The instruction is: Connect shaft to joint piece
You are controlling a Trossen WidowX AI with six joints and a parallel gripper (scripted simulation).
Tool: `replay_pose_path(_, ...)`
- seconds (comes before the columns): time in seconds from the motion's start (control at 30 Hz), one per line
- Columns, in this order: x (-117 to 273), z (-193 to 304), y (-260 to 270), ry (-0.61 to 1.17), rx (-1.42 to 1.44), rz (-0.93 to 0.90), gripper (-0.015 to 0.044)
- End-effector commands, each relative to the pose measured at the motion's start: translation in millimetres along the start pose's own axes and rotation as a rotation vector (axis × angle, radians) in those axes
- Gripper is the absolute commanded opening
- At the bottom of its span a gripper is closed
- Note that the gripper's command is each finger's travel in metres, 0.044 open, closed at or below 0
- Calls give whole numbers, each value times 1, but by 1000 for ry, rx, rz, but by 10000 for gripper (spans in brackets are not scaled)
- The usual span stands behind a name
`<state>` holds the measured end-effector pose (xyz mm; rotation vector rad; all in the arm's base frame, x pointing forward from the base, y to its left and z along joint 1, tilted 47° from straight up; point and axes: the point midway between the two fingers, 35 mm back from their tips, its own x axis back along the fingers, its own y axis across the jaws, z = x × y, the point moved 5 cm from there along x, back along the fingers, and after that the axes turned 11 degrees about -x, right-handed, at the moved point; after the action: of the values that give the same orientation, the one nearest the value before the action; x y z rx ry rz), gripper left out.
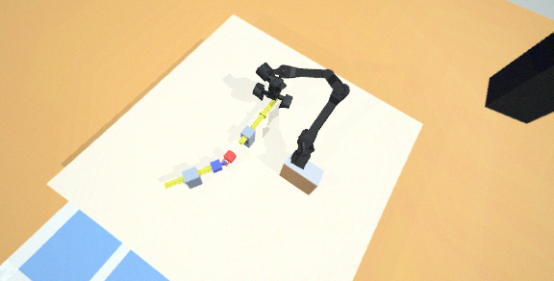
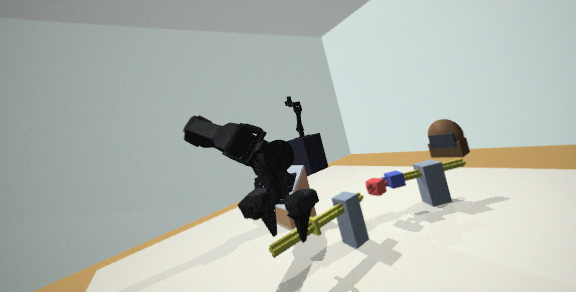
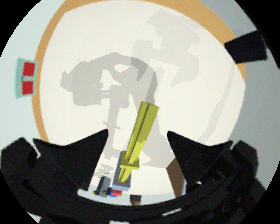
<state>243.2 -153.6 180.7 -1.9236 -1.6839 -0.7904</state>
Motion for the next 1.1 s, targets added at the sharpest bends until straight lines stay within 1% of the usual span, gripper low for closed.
replay_pose_path(0.0, -7, 0, -3, 0, -138, 0, 440)
replay_pose_path(0.13, -11, 0, -4, -1, -223, -3, 440)
replay_pose_path(0.33, -12, 0, -4, -1, -223, -3, 440)
replay_pose_path(0.97, -40, 0, -4, -3, -223, -3, 440)
replay_pose_path(1.07, -40, 0, -4, -3, -223, -3, 361)
